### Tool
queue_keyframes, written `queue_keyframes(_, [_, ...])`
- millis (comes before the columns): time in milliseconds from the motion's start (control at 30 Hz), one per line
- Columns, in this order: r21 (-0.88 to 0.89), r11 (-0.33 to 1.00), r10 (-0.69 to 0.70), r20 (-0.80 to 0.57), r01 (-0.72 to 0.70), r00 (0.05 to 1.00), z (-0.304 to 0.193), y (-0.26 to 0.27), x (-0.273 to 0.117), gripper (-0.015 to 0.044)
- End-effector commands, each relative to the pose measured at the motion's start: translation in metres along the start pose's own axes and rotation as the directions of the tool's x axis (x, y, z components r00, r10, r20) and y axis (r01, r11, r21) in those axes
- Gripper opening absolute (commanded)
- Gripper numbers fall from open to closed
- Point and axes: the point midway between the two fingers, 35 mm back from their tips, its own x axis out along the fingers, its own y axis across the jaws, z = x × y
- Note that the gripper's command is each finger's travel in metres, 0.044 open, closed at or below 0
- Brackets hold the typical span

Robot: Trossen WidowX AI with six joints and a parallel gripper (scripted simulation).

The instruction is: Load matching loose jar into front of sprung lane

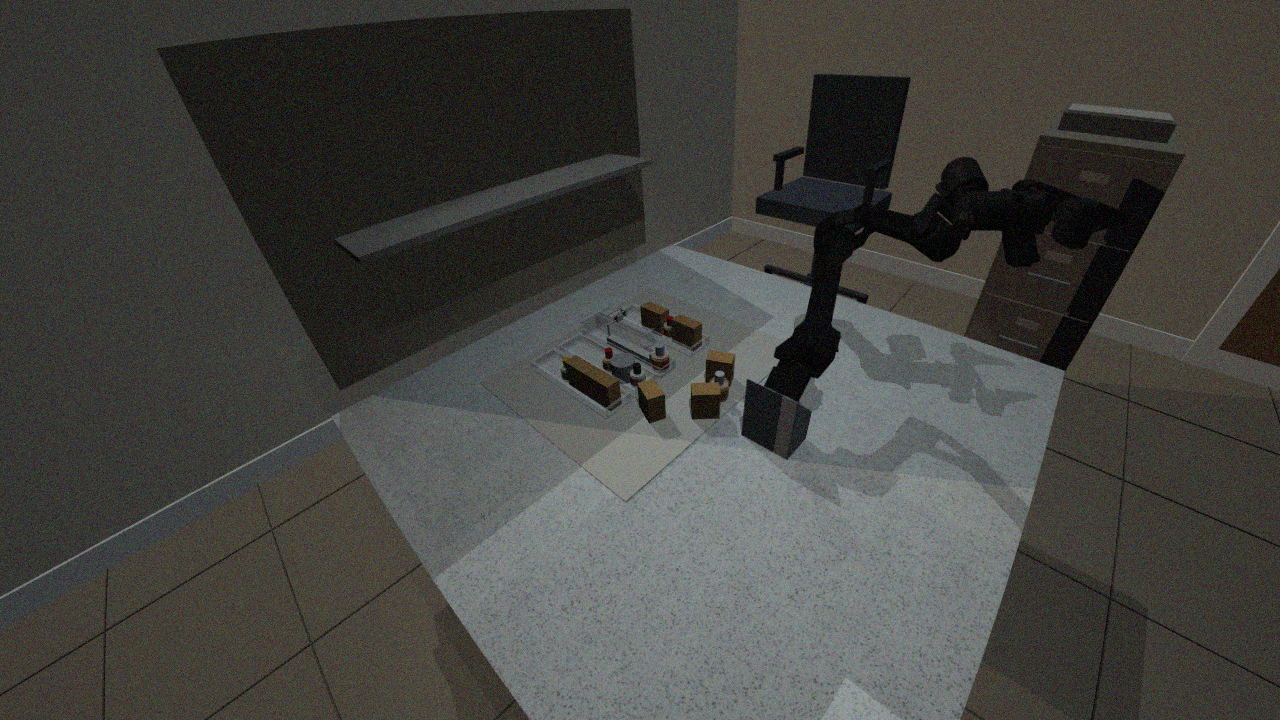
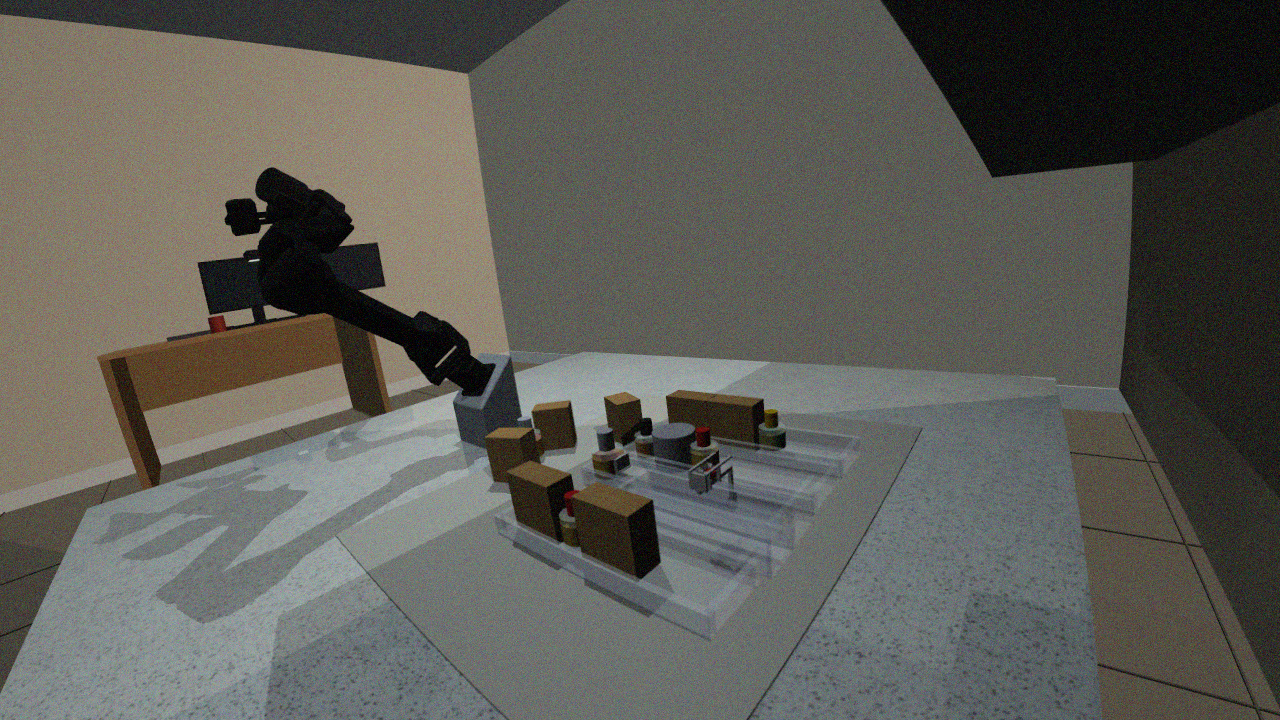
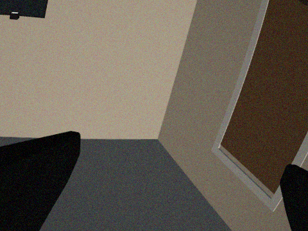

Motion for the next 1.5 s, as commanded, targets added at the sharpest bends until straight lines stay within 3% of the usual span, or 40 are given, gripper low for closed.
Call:
queue_keyframes(0, [0.308, 0.929, 0.246, -0.098, -0.206, 0.964, -0.022, 0.066, -0.031, 0.0440])
queue_keyframes(133, [0.561, 0.777, 0.447, -0.174, -0.285, 0.877, -0.040, 0.116, -0.070, 0.0440])
queue_keyframes(300, [0.808, 0.542, 0.661, -0.240, -0.232, 0.711, -0.055, 0.167, -0.131, 0.0440])
queue_keyframes(533, [0.962, 0.262, 0.878, -0.272, 0.079, 0.394, -0.063, 0.216, -0.232, 0.0440])
queue_keyframes(733, [0.879, 0.172, 0.969, -0.232, 0.445, 0.083, -0.054, 0.234, -0.328, 0.0440])
queue_keyframes(933, [0.607, 0.250, 0.967, -0.120, 0.754, -0.224, -0.028, 0.229, -0.422, 0.0440])
queue_keyframes(1100, [0.290, 0.421, 0.895, 0.021, 0.860, -0.445, 0.005, 0.209, -0.494, 0.0440])
queue_keyframes(1267, [-0.043, 0.626, 0.769, 0.198, 0.779, -0.607, 0.048, 0.175, -0.553, 0.0440])
queue_keyframes(1467, [-0.358, 0.817, 0.574, 0.433, 0.452, -0.695, 0.106, 0.122, -0.600, 0.0440])
